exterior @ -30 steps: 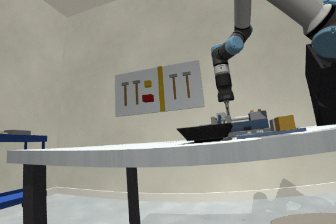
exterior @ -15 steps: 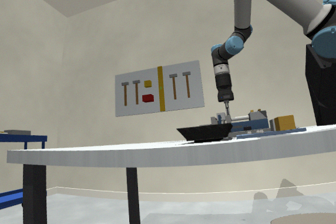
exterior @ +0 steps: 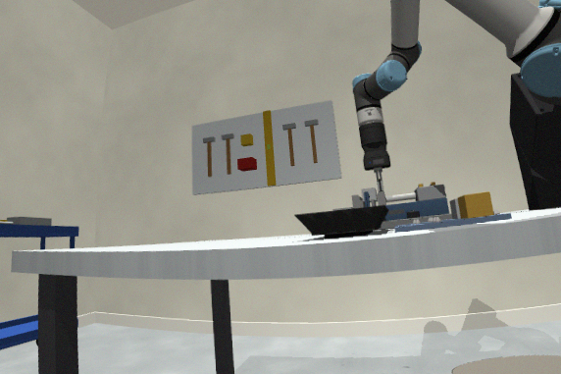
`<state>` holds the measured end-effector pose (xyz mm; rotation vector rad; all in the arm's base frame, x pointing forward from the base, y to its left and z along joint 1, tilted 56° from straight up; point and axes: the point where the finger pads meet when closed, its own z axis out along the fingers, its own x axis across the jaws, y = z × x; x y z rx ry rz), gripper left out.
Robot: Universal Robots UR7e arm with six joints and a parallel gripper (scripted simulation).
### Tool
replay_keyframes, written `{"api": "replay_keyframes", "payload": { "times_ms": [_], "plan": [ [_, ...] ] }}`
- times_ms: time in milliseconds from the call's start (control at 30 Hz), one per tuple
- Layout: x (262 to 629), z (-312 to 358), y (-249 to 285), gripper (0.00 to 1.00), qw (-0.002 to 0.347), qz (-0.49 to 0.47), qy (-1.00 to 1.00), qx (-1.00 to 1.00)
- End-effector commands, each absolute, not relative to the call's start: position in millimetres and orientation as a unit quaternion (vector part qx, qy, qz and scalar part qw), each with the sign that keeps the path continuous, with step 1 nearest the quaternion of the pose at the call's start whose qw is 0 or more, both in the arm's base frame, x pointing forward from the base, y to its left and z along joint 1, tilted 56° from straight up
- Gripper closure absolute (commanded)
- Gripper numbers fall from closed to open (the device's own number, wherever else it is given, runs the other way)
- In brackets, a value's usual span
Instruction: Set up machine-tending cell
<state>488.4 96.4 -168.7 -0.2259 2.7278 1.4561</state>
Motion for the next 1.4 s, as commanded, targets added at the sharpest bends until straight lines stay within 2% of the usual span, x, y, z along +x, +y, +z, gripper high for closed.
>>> {"api": "replay_keyframes", "payload": {
  "times_ms": [0, 1367],
  "plan": [
    [485.7, -169.5, 98.6, 1.0, 0.019, 0.471, 0.879, -0.072],
    [490.7, -168.9, 97.6, 1.0, 0.02, 0.47, 0.879, -0.073]
  ]
}}
